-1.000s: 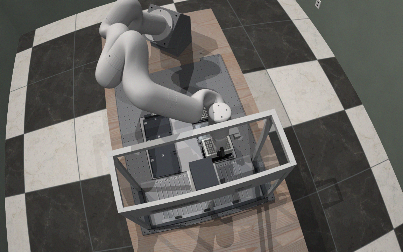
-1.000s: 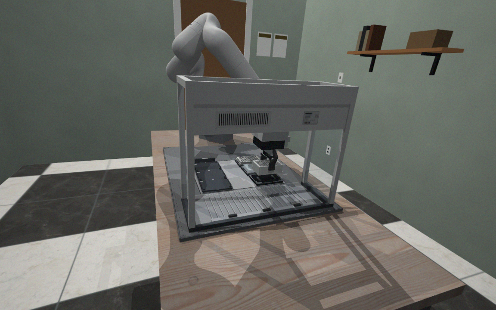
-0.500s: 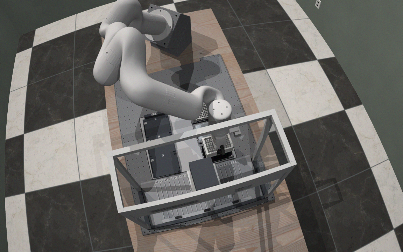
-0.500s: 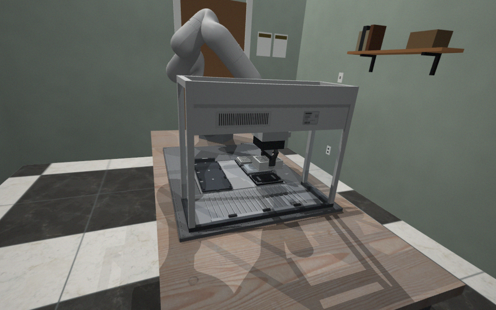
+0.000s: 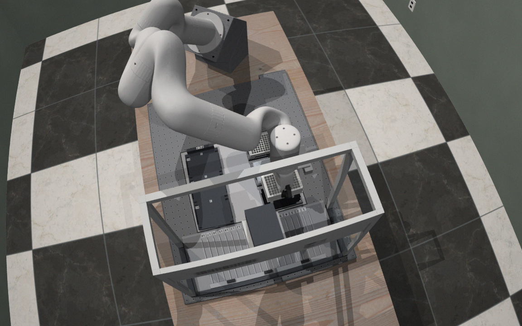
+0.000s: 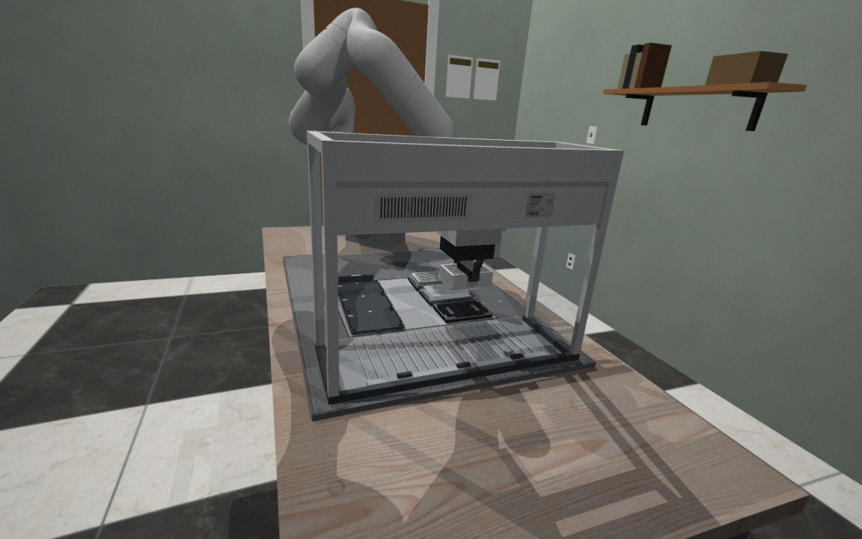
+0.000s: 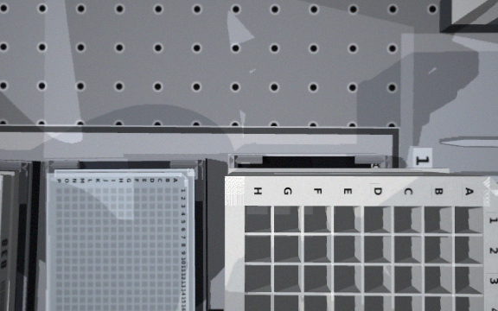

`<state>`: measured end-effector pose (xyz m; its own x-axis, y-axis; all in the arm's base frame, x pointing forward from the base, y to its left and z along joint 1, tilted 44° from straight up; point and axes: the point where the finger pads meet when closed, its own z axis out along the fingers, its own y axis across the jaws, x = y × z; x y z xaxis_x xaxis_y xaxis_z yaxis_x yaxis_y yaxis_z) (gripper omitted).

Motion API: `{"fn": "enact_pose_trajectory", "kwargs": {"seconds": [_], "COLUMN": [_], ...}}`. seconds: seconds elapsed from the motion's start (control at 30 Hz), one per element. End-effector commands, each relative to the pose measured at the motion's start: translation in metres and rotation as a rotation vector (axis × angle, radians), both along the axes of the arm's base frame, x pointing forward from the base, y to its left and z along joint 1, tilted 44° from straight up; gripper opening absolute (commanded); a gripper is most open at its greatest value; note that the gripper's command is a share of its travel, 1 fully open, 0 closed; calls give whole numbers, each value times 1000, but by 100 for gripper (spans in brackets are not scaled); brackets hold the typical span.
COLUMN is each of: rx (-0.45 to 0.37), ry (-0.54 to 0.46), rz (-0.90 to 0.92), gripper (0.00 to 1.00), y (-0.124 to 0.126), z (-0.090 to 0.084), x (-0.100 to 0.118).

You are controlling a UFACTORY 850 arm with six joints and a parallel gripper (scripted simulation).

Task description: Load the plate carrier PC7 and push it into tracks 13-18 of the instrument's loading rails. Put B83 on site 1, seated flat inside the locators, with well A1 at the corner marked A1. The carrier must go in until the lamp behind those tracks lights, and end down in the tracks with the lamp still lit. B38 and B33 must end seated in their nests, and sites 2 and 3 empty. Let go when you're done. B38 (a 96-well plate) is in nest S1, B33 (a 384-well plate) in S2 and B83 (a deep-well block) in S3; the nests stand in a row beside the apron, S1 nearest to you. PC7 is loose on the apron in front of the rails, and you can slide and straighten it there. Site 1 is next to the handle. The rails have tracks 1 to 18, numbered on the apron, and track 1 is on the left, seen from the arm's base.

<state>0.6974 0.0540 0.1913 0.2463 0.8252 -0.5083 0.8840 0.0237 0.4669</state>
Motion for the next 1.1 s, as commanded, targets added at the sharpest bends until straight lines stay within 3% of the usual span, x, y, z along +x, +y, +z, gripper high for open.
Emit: {"fn": "enact_pose_trajectory", "kwargs": {"seconds": [0.0,1.07], "rx": [1,1], "ry": [-2,-2], "rz": [1,1], "gripper": [0,0], "y": [4,27], "z": [6,34], "x": [-2,-18]}}
